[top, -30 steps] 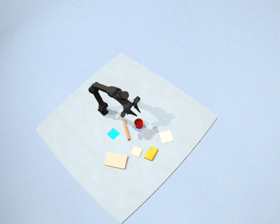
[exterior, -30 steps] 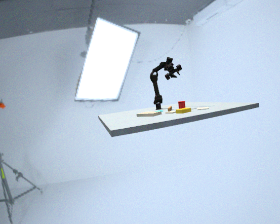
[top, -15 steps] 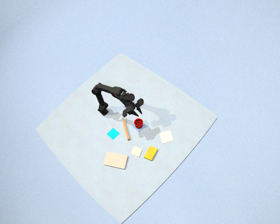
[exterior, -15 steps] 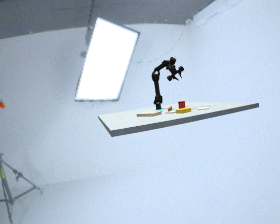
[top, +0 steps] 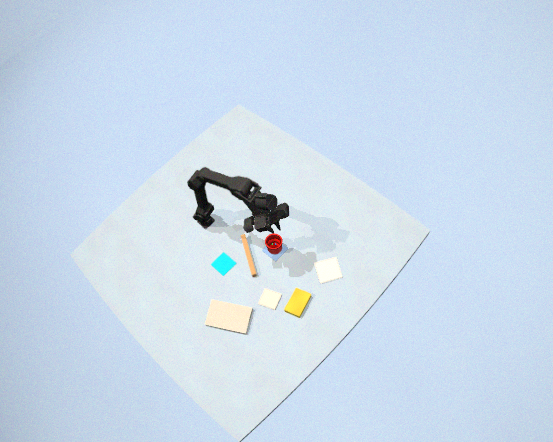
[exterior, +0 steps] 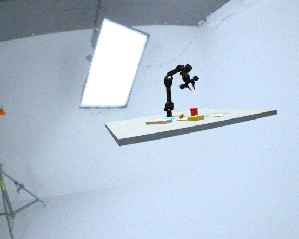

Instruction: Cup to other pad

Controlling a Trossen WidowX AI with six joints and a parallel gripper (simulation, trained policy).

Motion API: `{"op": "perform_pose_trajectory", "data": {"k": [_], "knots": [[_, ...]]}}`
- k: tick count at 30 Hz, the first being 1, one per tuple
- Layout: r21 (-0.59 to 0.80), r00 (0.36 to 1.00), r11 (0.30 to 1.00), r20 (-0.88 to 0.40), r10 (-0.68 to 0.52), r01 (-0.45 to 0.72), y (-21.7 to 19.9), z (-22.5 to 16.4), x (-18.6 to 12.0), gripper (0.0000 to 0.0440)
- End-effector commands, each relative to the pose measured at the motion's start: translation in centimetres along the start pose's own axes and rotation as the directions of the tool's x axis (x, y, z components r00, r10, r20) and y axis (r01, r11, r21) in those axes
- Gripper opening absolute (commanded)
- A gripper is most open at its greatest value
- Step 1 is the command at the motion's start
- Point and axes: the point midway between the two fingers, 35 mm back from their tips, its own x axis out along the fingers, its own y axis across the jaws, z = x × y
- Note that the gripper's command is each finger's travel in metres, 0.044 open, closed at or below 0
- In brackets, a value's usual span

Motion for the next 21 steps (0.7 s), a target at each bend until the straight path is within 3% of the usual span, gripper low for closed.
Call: {"op": "perform_pose_trajectory", "data": {"k": [1, 21], "knots": [[0.012, 0.997, 0.998, -0.034, -0.066, 0.067, -0.7, -0.5, 1.3, 0.0132], [-0.018, 0.912, 0.931, -0.196, -0.360, 0.364, -4.8, -3.7, 5.3, 0.0161]]}}
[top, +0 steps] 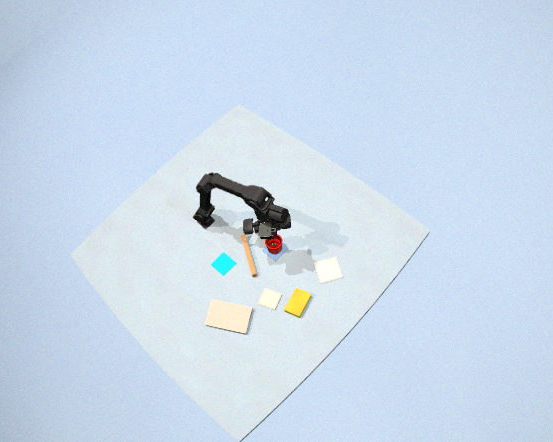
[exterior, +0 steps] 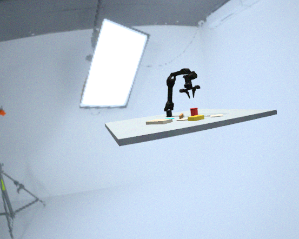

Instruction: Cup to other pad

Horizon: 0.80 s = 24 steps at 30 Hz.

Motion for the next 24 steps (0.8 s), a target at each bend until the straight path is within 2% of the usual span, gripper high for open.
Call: {"op": "perform_pose_trajectory", "data": {"k": [1, 13, 24], "knots": [[0.003, 0.997, 0.998, -0.029, -0.070, 0.071, -0.6, -0.4, 1.3, 0.0162], [0.014, 0.977, 0.980, -0.074, -0.198, 0.199, -1.7, -1.4, 4.4, 0.0176], [0.016, 0.958, 0.962, -0.093, -0.270, 0.272, -2.4, -2.0, 7.6, 0.0191]]}}
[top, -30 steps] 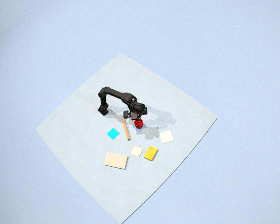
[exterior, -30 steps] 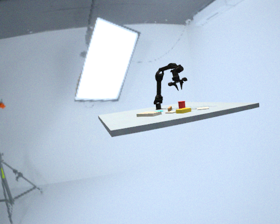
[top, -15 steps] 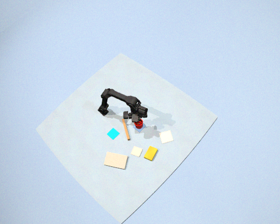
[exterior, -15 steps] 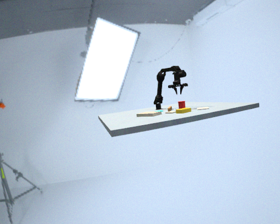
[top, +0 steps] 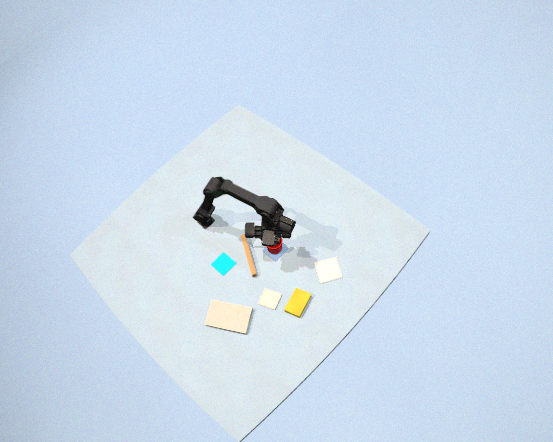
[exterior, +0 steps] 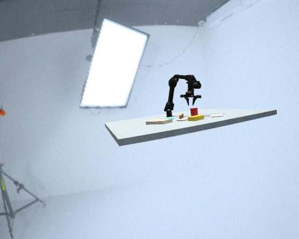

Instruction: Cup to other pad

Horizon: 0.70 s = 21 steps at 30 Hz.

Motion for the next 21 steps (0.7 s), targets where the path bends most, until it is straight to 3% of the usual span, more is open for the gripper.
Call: {"op": "perform_pose_trajectory", "data": {"k": [1, 21], "knots": [[0.002, 0.999, 0.999, -0.007, -0.037, 0.037, 0.0, -0.1, 1.6, 0.0192], [-0.089, 0.995, 0.992, -0.034, -0.096, 0.092, 0.2, -0.5, 8.0, 0.0183]]}}
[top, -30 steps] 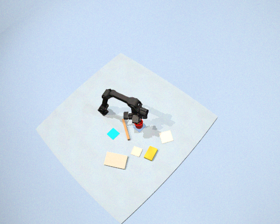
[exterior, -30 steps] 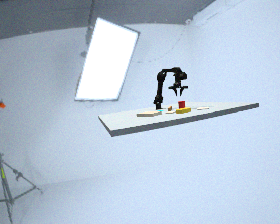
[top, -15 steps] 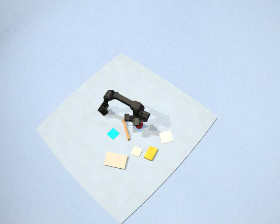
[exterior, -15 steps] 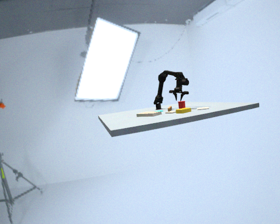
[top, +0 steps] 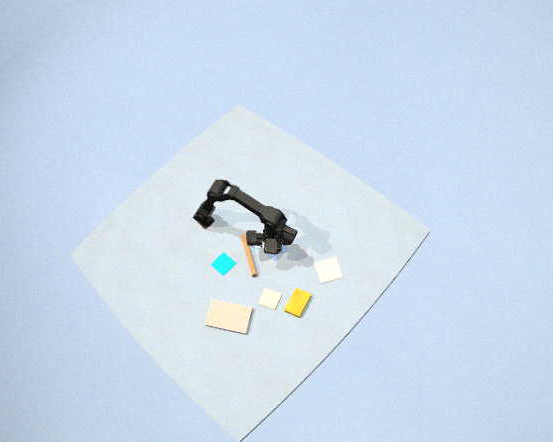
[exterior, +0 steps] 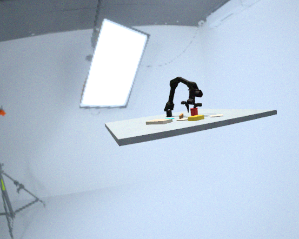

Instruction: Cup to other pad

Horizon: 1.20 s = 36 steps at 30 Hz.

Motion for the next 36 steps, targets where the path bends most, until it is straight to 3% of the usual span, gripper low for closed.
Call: {"op": "perform_pose_trajectory", "data": {"k": [1, 8, 23, 36], "knots": [[-0.035, 1.000, 0.999, -0.010, -0.016, 0.016, 0.1, -0.1, 1.7, 0.0157], [-0.083, 1.000, 0.996, 0.001, -0.024, 0.024, -0.3, -0.1, 2.4, 0.0002], [-0.068, 1.000, 0.998, 0.011, 0.005, -0.005, -1.4, -0.1, 0.2, 0.0000], [0.009, 0.998, 0.998, 0.013, 0.059, -0.059, -4.0, 0.0, -3.9, 0.0005]]}}
